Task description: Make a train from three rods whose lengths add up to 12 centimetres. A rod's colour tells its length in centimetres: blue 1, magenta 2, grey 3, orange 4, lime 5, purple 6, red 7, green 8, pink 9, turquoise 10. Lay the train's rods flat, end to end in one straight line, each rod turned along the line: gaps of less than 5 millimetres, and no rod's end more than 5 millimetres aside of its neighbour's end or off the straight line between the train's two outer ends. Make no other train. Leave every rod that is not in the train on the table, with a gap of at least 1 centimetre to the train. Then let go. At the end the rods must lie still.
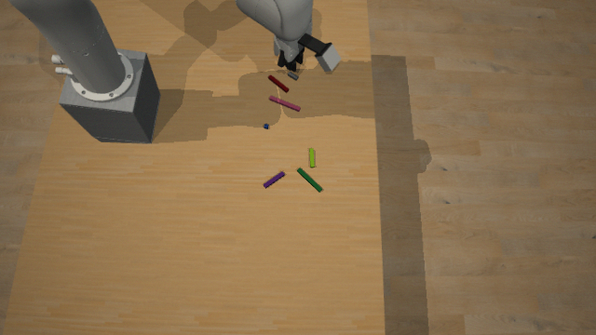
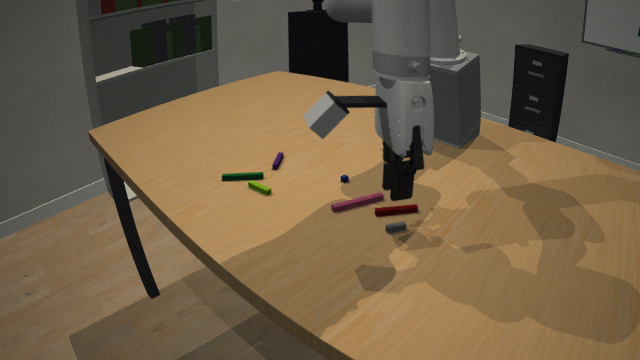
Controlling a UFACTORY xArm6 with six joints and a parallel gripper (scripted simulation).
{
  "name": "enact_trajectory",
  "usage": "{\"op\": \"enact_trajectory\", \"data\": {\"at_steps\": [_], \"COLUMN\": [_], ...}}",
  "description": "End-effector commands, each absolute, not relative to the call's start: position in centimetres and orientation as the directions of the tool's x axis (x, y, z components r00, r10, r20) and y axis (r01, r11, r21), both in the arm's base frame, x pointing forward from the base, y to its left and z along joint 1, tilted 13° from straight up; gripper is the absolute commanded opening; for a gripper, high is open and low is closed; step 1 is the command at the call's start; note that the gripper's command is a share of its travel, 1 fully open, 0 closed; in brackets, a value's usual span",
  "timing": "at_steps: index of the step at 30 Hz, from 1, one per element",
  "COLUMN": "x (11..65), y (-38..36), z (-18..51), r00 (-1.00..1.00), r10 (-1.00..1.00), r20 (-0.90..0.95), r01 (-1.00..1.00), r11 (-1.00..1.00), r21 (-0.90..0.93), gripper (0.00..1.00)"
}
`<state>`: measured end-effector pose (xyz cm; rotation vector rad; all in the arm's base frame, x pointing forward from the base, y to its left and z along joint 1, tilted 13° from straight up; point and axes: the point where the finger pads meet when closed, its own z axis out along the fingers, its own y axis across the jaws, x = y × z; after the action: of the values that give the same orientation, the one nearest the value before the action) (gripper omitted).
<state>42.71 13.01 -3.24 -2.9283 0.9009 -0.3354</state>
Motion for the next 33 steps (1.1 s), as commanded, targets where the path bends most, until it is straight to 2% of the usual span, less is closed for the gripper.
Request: {"op": "enact_trajectory", "data": {"at_steps": [1,33], "x": [42.9,43.7], "y": [13.0,13.1], "z": [-3.6,-7.5], "r00": [0.805,0.805], "r10": [-0.561,-0.561], "r20": [0.192,0.192], "r01": [-0.548,-0.548], "r11": [-0.827,-0.827], "r21": [-0.122,-0.122], "gripper": [0.24,0.24]}}
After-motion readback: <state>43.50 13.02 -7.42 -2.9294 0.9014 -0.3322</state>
